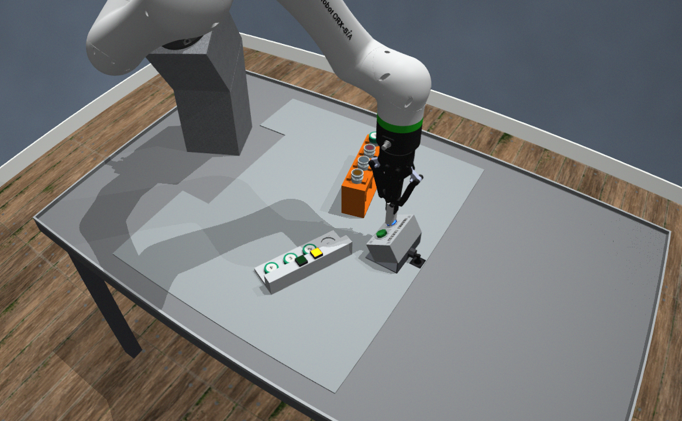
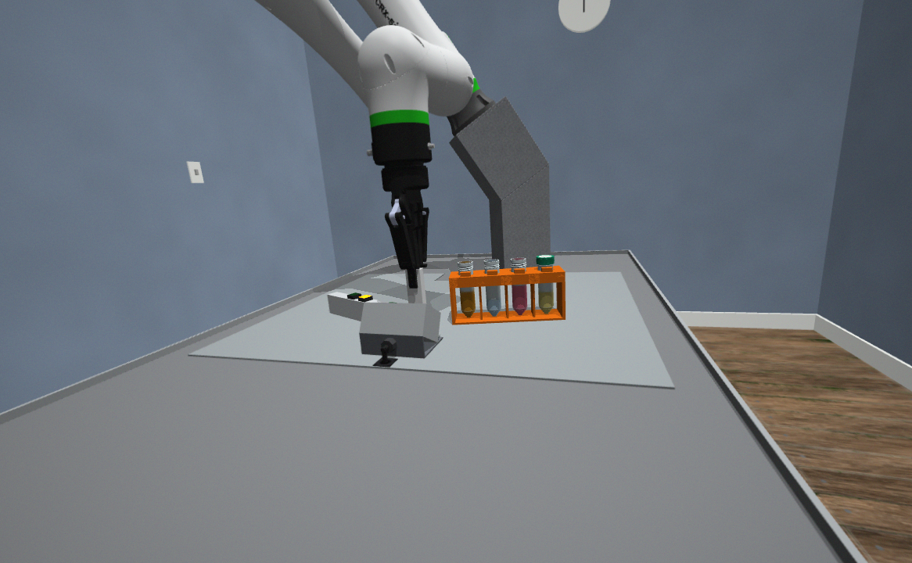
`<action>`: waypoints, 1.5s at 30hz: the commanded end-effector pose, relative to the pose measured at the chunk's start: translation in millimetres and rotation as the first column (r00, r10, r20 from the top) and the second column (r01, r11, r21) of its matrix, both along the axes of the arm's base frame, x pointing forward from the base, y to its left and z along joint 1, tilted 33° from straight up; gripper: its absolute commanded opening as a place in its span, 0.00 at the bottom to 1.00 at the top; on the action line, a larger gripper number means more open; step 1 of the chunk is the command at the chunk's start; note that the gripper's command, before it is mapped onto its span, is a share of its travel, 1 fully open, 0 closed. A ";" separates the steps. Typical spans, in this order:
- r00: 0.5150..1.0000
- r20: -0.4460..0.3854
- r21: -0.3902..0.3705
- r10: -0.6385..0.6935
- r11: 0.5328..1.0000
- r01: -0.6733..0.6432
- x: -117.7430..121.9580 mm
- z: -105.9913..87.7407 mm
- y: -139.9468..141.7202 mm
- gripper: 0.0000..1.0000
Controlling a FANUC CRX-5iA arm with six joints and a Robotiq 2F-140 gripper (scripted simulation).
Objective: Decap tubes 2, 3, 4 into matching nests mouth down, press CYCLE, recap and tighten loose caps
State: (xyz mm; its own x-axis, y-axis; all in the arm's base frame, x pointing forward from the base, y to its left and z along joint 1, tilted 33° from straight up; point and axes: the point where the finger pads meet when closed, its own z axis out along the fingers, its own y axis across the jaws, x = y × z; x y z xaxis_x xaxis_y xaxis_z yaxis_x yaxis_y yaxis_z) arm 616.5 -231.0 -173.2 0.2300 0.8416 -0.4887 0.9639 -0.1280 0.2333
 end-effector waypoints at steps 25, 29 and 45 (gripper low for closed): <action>1.000 0.000 0.000 0.000 1.000 0.000 -4.3 26.7 16.7 0.00; 0.997 -0.044 -0.010 0.070 0.997 -0.070 -10.4 28.8 11.5 1.00; 0.737 -0.388 0.027 0.554 0.806 -0.592 -59.6 45.3 -30.4 1.00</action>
State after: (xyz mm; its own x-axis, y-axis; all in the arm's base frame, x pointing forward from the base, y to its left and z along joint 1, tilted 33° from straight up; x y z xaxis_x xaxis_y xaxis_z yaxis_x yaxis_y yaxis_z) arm 567.5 -251.3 -132.7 -0.3379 0.7607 -0.5543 0.9306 0.3582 -0.0757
